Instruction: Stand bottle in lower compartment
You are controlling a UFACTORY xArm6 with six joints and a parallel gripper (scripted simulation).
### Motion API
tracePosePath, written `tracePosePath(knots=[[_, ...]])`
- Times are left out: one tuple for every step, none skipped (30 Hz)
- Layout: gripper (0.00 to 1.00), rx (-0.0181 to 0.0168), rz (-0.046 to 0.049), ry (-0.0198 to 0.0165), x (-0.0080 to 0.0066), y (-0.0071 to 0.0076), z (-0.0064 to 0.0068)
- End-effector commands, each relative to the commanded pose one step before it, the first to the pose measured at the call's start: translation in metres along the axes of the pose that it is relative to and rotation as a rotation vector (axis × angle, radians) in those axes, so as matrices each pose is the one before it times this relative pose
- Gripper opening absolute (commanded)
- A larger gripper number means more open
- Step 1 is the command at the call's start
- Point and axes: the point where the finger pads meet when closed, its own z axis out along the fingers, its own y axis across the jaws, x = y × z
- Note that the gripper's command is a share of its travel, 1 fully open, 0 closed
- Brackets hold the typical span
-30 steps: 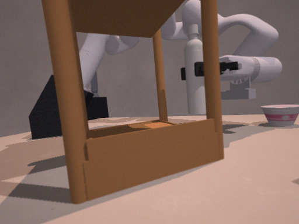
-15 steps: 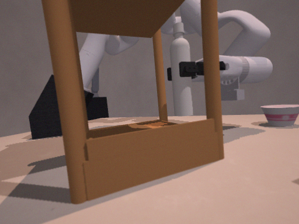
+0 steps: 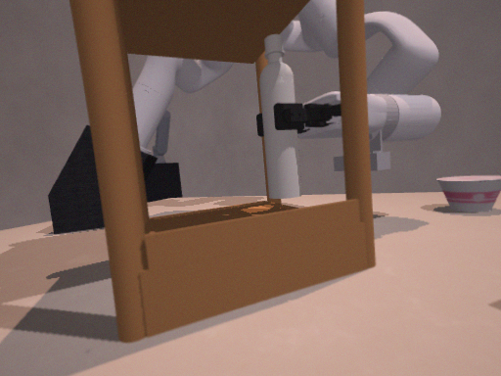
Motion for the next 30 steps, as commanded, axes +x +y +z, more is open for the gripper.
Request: tracePosePath(knots=[[0.0,-0.00191,0.00334,0.00267,-0.00124,0.00115,0.01039],[0.0,0.0,0.0,0.0,0.0,0.0,0.00138],[0.0,0.0,-0.00001,0.00001,0.0,-0.00001,0.00121],[0.0,0.0,0.0,0.0,0.0,0.00001,0.00108],[0.0,0.0,0.0,0.0,0.0,0.0,0.00092],[0.0,0.0,0.0,0.0,0.0,0.0,0.00078],[0.0,0.0,0.0,0.0,0.0,0.0,0.00064],[0.0,0.0,0.0,0.0,0.0,0.0,0.00051],[0.0,0.0,0.0,0.0,0.0,0.0,0.0],[0.0,0.0,0.0,0.0,0.0,0.0,0.0],[0.0,0.0,0.0,0.0,0.0,0.0,0.00039],[0.0,0.0,0.0,0.0,0.0,0.0,0.00029],[0.0,0.0,0.0,0.0,0.0,0.0,0.0002],[0.0,0.0,0.0,0.0,0.0,0.0,0.00012],[0.0,0.0,0.0,0.0,0.0,0.0,0.00007],[0.0,0.0,0.0,0.0,0.0,0.0,0.00002],[0.0,0.0,0.0,0.0,0.0,0.0,0.0],[0.0,0.0,0.0,0.0,0.0,0.0,0.0],[0.0,0.0,0.0,0.0,0.0,0.0,0.0],[0.0,0.0,0.0,0.0,0.0,0.0,0.0],[0.0,0.0,0.0,0.0,0.0,0.0,0.0],[0.0,0.0,0.0,0.0,0.0,0.0,0.0],[0.0,0.0,0.0,0.0,0.0,0.0,0.0],[0.0,0.0,0.0,0.0,0.0,0.0,0.0],[0.0,0.0,0.0,0.0,0.0,0.0,0.0],[0.0,0.0,0.0,0.0,0.0,0.0,0.0],[0.0,0.0,0.0,0.0,0.0,0.0,0.0],[0.0,0.0,0.0,0.0,0.0,0.0,0.0],[0.0,0.0,0.0,0.0,0.0,0.0,0.0],[0.0,0.0,0.0,0.0,0.0,0.00001,0.0]])
